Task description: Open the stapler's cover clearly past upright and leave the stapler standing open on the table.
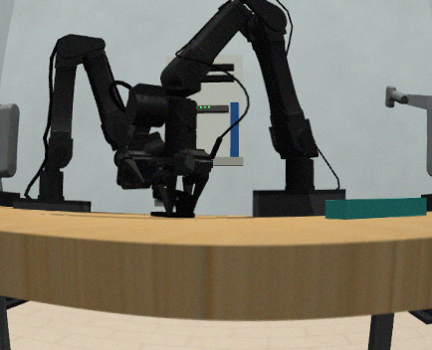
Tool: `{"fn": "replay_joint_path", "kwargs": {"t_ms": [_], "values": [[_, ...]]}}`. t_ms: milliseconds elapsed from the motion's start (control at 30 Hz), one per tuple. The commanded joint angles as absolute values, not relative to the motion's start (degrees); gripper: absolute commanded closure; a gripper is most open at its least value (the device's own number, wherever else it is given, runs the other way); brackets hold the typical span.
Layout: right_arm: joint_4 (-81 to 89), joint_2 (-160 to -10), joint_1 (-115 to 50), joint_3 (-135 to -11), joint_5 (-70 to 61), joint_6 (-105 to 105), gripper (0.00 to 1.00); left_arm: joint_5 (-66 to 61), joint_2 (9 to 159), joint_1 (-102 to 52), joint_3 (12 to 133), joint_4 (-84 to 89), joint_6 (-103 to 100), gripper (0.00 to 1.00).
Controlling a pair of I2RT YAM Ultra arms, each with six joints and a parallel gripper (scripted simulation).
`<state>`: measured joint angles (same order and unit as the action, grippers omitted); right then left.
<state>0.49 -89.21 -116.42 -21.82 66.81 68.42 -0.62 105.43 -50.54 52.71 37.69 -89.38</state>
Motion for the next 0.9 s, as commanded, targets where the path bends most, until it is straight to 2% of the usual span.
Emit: {"fn": "replay_joint_path", "kwargs": {"t_ms": [0,167,867], "values": [[4.01,-88.04,-117.21,-21.9,68.07,70.31,0.5,0.0,105.0,-50.28,52.44,36.91,-89.87,0.67],[4.1,-88.06,-116.72,-21.93,68.01,70.35,0.5,0.0,105.0,-50.28,52.44,36.91,-89.87,0.67],[-17.43,-90.56,-108.2,-16.92,63.88,53.4,0.5,0.0,105.01,-50.28,52.44,36.91,-89.87,0.67]]}}
